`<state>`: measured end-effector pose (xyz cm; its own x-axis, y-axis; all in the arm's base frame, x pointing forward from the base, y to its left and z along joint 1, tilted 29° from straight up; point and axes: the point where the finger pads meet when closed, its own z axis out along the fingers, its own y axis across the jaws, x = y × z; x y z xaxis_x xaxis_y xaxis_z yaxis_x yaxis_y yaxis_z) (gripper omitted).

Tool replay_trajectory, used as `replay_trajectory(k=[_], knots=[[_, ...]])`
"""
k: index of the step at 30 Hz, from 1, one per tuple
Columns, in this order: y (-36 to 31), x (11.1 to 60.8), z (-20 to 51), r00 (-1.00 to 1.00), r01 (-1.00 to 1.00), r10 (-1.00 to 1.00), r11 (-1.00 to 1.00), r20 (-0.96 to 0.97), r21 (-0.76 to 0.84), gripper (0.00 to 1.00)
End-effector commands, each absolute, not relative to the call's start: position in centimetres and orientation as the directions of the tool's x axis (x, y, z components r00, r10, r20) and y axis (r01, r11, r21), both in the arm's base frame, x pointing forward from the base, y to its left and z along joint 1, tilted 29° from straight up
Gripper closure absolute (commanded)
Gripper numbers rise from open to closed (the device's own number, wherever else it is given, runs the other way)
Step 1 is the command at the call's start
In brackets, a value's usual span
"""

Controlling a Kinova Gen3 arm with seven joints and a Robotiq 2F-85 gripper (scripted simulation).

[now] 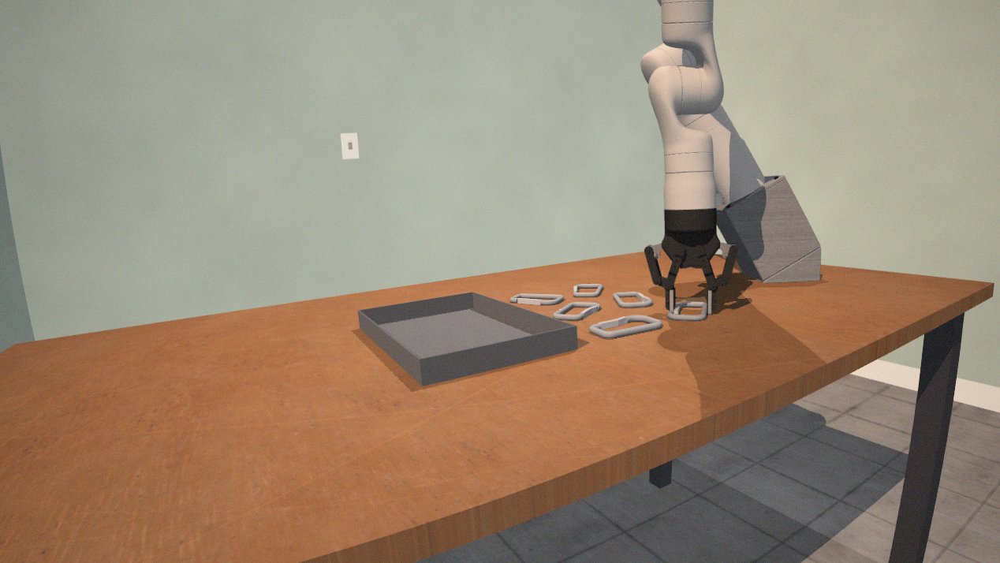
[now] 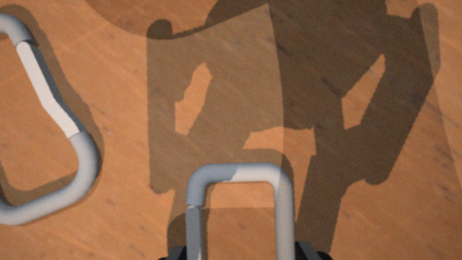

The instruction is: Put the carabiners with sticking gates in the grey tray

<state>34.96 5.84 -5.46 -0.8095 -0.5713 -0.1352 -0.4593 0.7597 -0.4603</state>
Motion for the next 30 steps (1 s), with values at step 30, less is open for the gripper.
replay_trajectory(k=[30], knots=[[5.88,34.96,-5.43,-0.809,-0.459,-0.572,0.760,-0.136,-0.460,0.45]])
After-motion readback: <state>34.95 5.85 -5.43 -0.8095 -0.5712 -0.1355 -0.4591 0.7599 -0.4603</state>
